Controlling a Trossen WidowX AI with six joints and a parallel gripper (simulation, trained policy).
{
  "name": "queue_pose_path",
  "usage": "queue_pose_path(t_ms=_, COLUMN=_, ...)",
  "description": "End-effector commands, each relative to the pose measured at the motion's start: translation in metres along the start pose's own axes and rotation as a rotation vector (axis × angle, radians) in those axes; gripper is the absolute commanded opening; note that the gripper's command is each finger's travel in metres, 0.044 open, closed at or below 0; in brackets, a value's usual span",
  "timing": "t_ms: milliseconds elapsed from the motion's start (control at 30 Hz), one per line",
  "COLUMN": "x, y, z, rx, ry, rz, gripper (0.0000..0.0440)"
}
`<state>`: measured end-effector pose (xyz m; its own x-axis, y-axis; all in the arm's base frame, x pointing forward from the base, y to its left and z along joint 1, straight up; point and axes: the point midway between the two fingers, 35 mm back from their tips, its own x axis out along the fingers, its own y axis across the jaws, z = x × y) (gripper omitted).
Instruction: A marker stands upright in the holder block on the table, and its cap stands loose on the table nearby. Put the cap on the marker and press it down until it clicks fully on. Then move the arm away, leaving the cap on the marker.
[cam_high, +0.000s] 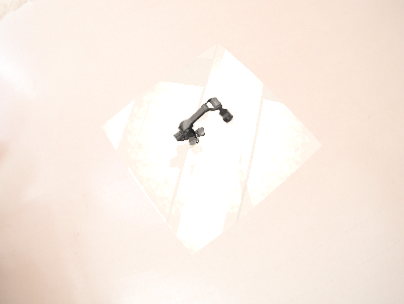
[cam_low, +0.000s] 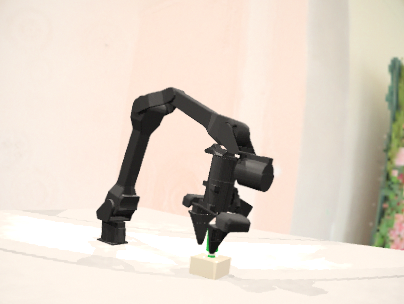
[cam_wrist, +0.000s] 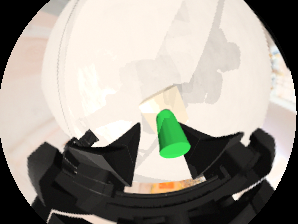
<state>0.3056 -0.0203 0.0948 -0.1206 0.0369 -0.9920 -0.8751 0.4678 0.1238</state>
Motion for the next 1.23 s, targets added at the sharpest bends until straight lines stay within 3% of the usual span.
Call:
queue_pose_path(t_ms=0, x=0.008, y=0.015, z=-0.002, rx=-0.014, ry=-0.002, rz=0.057, gripper=0.0294)
queue_pose_path(t_ms=200, x=0.005, y=0.015, z=0.001, rx=-0.020, ry=-0.030, rz=0.035, gripper=0.0440)
queue_pose_path(t_ms=1000, x=-0.065, y=0.011, z=0.006, rx=-0.069, ry=-0.143, rz=-0.151, gripper=0.0438)
queue_pose_path(t_ms=1200, x=-0.075, y=0.015, z=0.003, rx=-0.074, ry=-0.155, rz=-0.170, gripper=0.0380)
